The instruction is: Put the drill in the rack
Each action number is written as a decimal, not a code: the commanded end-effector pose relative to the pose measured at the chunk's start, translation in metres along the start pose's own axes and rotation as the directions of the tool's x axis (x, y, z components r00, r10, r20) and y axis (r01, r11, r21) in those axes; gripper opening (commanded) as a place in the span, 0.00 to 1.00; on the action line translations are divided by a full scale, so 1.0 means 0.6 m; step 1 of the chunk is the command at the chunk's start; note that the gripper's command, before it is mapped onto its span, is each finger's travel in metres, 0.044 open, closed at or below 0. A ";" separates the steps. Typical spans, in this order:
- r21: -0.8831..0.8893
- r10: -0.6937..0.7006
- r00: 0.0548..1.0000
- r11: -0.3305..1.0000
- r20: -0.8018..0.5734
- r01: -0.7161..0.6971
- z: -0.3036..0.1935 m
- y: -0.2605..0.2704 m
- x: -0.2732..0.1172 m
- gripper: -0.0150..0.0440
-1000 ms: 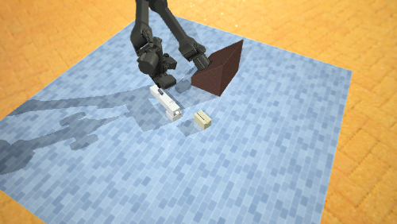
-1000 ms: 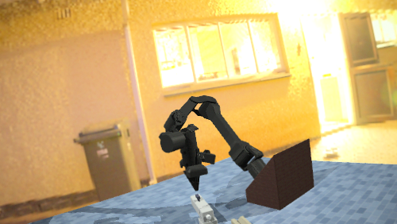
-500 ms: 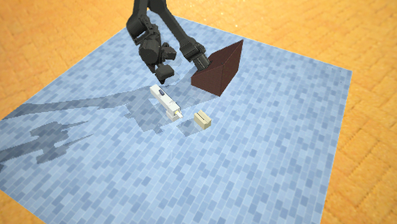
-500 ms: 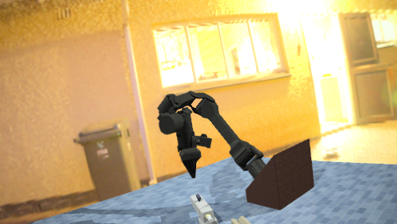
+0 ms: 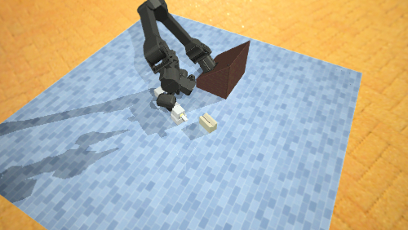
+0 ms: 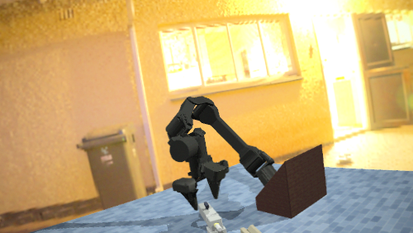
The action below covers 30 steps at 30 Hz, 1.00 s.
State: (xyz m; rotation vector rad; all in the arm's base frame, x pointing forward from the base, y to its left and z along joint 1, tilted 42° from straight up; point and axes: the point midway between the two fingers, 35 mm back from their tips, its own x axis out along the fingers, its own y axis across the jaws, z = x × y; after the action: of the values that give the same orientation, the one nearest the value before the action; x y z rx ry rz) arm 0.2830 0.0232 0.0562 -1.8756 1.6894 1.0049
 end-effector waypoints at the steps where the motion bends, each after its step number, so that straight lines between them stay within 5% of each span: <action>1: 0.538 0.006 1.000 0.843 0.008 -0.010 0.087 -0.044 0.065 1.00; 30: 0.609 0.007 1.000 0.793 0.008 -0.010 0.097 -0.048 0.087 1.00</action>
State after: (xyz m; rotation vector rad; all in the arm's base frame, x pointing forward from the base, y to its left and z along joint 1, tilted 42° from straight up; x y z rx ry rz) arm 0.2980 0.0386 -0.0225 -1.4235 1.7401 0.3723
